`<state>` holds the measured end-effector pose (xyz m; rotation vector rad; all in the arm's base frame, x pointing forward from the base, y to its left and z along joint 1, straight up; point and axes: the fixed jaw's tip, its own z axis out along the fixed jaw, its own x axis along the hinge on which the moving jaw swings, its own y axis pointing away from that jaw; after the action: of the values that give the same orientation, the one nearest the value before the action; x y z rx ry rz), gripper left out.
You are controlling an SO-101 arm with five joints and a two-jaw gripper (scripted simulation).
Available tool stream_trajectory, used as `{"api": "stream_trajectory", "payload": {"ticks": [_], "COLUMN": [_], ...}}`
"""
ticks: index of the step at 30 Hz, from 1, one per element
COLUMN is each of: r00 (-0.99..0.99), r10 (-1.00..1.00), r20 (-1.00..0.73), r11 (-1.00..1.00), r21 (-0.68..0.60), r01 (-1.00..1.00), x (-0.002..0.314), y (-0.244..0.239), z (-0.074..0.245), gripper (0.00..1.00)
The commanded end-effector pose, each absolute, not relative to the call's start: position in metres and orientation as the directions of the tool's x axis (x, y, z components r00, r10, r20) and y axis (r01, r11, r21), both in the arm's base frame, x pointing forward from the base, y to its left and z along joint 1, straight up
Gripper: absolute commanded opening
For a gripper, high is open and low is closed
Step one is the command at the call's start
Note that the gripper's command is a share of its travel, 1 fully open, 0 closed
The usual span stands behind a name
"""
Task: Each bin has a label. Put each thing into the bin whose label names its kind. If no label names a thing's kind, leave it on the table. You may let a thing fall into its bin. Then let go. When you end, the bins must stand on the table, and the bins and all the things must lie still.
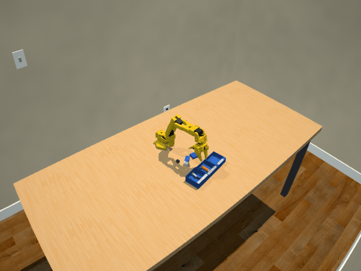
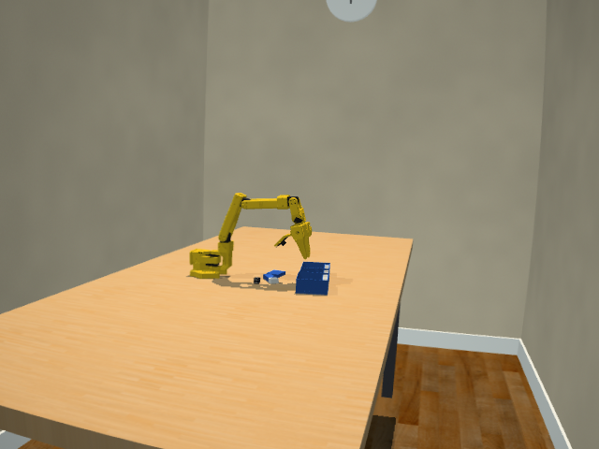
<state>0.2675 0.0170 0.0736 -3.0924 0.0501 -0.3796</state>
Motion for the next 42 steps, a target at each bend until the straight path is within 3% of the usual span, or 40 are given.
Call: {"api": "stream_trajectory", "payload": {"ticks": [1,13,15,25,42], "r00": [0.947,0.771,0.771,0.374,-0.235], "r10": [-0.142,-0.609,-0.609,-0.924,-0.972], "r20": [0.287,0.187,0.187,0.081,-0.002], "r11": [-0.990,-0.793,-0.793,-0.382,0.234], "r21": [-0.061,-0.138,-0.138,-0.149,-0.092], "r01": [-0.130,-0.593,-0.593,-0.912,-0.968], "x": [0.264,0.231,0.231,0.195,0.151], "y": [0.010,-0.011,-0.011,-0.025,-0.033], "z": [0.089,0.087,0.087,0.081,0.069], "gripper": [0.17,0.18,0.18,0.20,0.22]}}
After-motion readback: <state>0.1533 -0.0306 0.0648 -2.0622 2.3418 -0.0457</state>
